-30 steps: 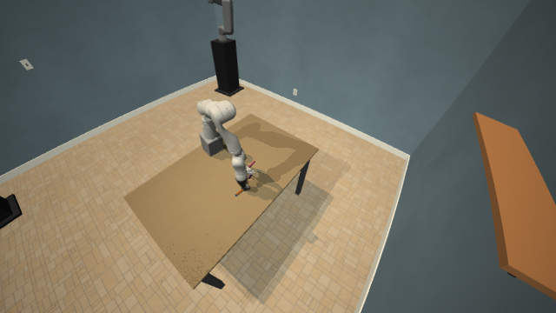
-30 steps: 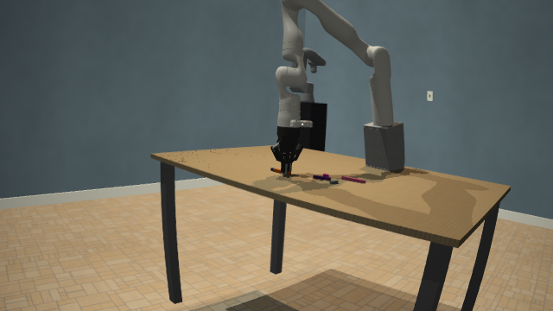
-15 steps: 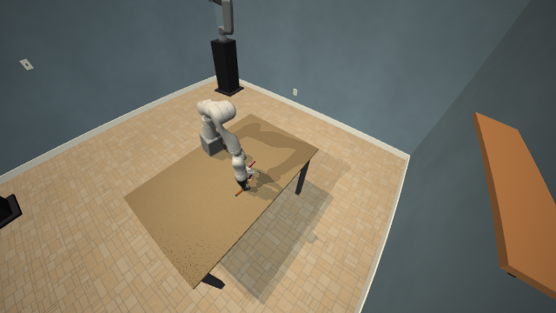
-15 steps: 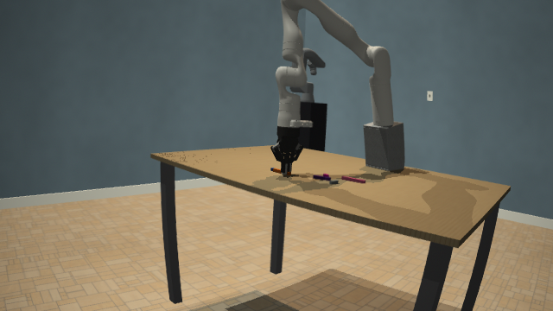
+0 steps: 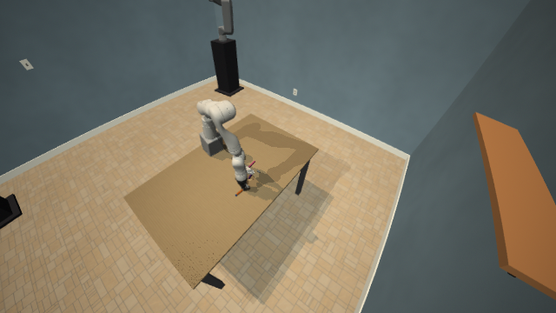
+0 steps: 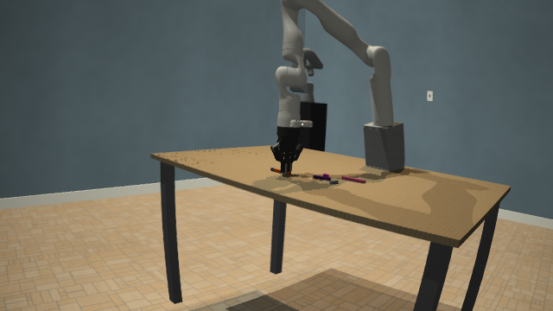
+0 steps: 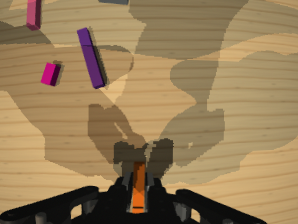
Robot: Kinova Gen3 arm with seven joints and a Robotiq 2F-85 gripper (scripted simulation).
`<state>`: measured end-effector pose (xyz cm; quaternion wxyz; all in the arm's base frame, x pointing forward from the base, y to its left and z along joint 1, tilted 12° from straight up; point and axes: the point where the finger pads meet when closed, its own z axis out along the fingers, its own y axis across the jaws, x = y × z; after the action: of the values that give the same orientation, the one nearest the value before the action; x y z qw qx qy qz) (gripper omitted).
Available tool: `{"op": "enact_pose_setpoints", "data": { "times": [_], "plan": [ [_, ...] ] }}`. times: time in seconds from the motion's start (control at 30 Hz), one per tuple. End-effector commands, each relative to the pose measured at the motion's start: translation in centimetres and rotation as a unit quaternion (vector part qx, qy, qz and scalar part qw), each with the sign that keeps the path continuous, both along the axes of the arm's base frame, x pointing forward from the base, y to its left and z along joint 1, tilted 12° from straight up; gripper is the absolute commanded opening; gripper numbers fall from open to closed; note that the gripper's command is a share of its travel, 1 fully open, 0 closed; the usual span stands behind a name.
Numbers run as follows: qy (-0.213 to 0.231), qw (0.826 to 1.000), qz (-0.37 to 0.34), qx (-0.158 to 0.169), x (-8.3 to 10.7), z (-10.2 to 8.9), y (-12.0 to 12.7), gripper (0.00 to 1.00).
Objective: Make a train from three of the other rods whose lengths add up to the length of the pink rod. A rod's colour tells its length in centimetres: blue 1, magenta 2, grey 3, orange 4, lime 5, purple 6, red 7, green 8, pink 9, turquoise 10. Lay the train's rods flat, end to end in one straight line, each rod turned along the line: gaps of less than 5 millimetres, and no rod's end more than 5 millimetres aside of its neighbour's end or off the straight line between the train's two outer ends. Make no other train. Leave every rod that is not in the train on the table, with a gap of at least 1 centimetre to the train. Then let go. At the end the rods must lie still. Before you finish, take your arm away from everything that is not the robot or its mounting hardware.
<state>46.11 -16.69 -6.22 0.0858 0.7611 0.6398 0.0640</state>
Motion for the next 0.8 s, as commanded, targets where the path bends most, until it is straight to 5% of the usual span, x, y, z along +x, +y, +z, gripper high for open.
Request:
{"op": "enact_pose_setpoints", "data": {
  "times": [0.0,0.17,0.77],
  "plan": [
    [-0.001,1.000,0.000,0.000,0.05,0.08,-0.02,0.16],
    [-0.001,1.000,0.000,0.000,0.05,0.08,-0.02,0.24],
    [-0.001,1.000,0.000,0.000,-0.16,1.08,0.03,0.24]
  ]
}}
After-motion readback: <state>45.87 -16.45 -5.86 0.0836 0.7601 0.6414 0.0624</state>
